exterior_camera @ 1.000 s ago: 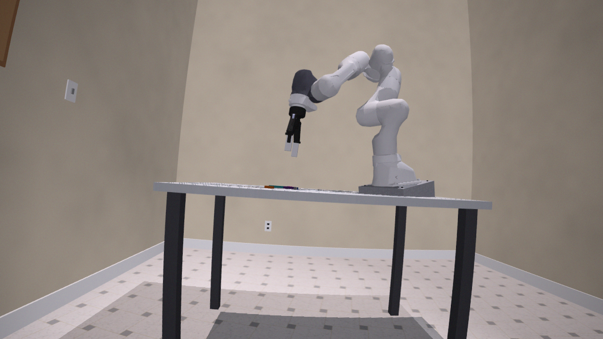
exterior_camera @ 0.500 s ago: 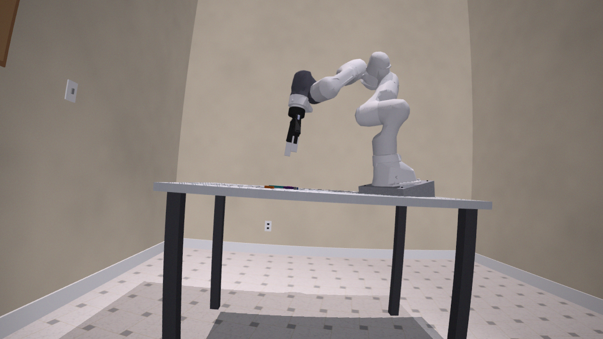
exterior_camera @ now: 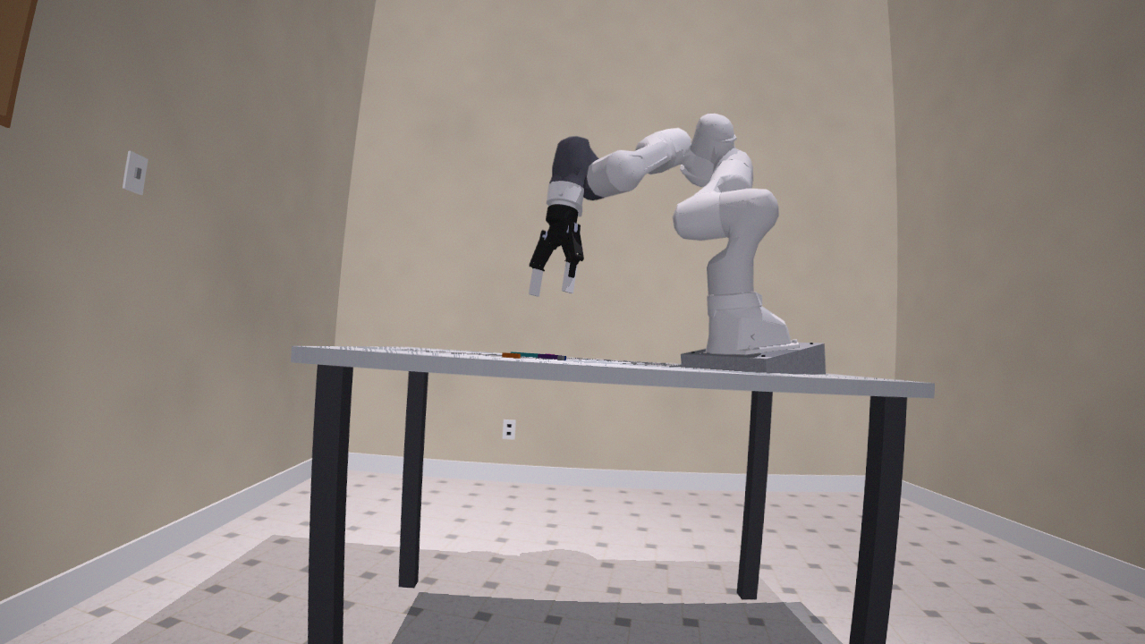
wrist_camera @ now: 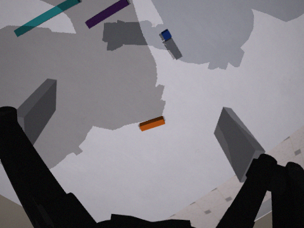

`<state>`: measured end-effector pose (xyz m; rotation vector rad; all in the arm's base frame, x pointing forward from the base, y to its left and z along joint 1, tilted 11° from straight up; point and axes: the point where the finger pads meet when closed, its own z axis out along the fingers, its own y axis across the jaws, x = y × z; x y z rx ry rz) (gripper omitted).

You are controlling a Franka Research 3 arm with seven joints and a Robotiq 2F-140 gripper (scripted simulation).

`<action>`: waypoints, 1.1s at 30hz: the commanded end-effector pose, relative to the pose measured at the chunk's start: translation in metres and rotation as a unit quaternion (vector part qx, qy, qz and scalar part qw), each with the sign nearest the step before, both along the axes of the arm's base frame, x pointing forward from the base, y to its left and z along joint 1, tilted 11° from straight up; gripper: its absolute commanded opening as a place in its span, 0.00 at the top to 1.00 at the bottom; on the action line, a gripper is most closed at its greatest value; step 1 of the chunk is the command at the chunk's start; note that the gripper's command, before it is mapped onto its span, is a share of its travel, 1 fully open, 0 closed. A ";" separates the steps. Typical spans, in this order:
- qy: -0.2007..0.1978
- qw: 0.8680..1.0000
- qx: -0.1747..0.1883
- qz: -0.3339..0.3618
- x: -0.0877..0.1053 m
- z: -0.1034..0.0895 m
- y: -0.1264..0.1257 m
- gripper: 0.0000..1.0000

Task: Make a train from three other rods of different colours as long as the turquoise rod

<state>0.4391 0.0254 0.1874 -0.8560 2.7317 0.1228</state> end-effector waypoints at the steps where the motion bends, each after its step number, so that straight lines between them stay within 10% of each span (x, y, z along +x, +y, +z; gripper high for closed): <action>1: -0.008 0.993 -0.027 0.115 -0.002 -0.003 -0.006 0.00; 15: -0.029 0.965 -0.060 0.254 0.000 -0.009 -0.013 0.00; 33: -0.056 0.889 -0.103 0.442 0.002 -0.019 -0.024 0.00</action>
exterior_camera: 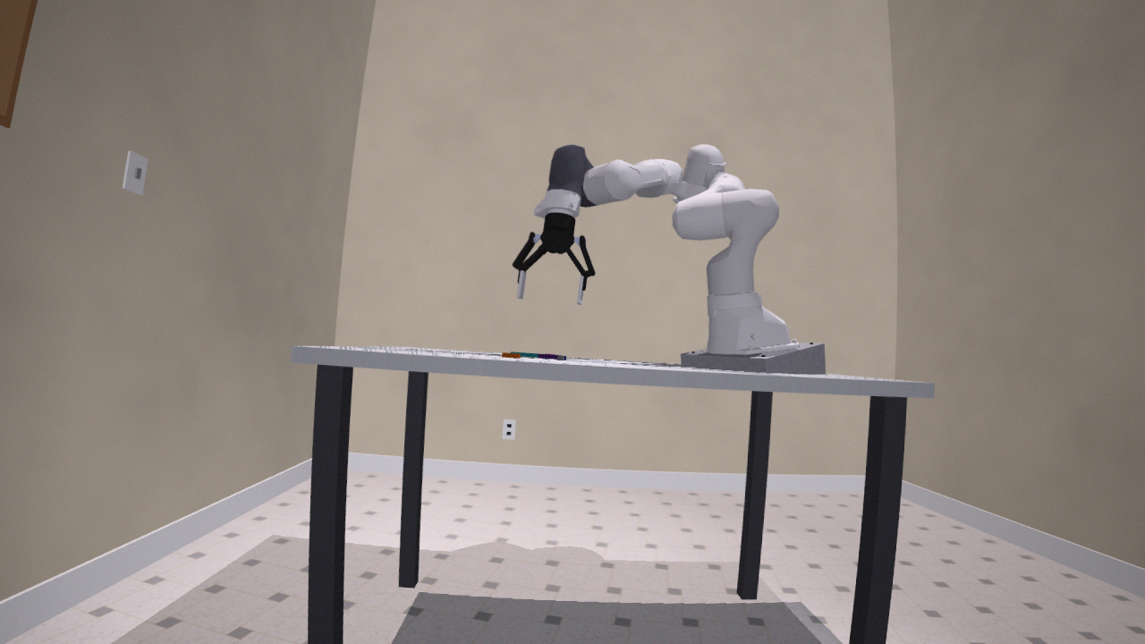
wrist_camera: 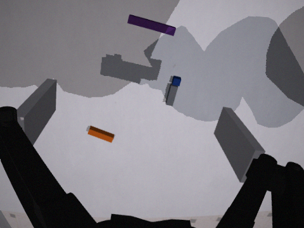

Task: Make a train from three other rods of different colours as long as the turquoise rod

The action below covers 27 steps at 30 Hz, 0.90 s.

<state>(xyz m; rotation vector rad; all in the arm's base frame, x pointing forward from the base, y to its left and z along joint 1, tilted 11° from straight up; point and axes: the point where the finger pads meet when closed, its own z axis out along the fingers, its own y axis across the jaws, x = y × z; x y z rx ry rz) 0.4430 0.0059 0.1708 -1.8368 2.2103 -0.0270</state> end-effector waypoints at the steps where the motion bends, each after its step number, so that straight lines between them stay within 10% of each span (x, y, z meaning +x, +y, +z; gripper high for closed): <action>1: -0.010 0.992 -0.027 0.122 -0.001 -0.005 -0.007 0.00; 16: -0.027 0.963 -0.060 0.263 0.000 -0.015 -0.014 0.00; 27: -0.041 0.912 -0.090 0.397 0.000 -0.025 -0.023 0.00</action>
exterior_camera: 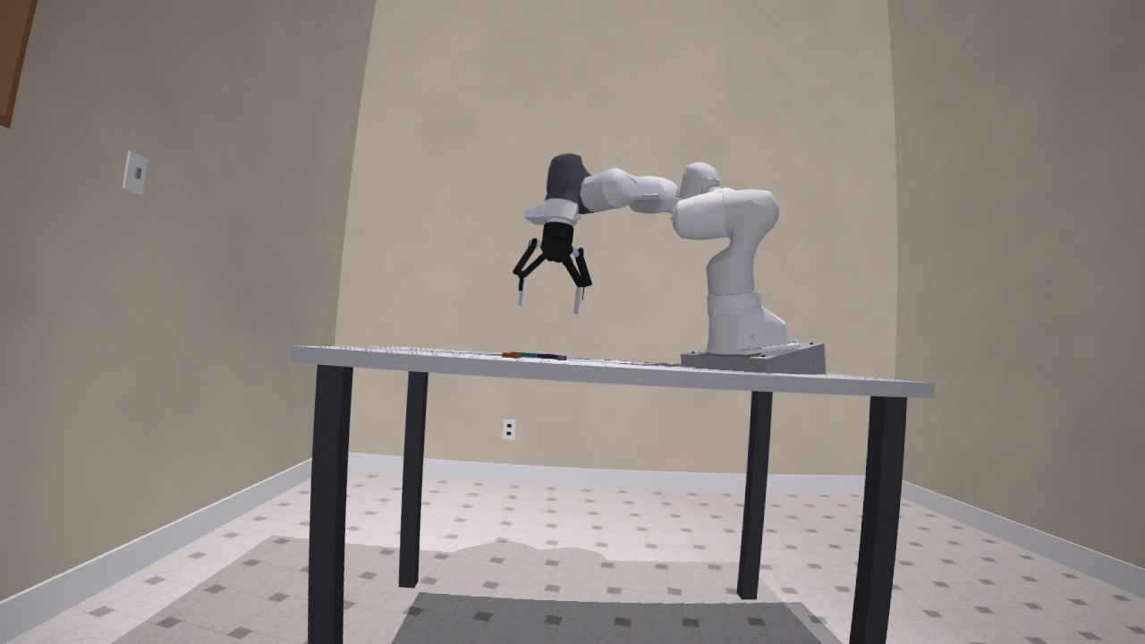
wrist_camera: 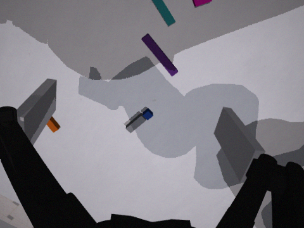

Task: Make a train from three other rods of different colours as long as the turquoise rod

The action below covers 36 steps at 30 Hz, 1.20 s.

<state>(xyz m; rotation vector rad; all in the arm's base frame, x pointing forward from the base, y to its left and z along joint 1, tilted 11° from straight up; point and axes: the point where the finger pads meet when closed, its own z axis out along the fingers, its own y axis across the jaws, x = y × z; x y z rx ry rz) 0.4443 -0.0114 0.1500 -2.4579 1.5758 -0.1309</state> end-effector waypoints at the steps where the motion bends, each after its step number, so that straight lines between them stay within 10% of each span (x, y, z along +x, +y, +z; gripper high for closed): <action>1: -0.009 0.992 -0.024 0.123 -0.001 -0.005 -0.006 0.00; 34: -0.032 0.905 -0.087 0.416 -0.002 -0.030 -0.024 0.00; 35: -0.032 0.905 -0.087 0.416 -0.002 -0.030 -0.024 0.85; 36: -0.032 0.905 -0.087 0.416 -0.002 -0.030 -0.024 0.85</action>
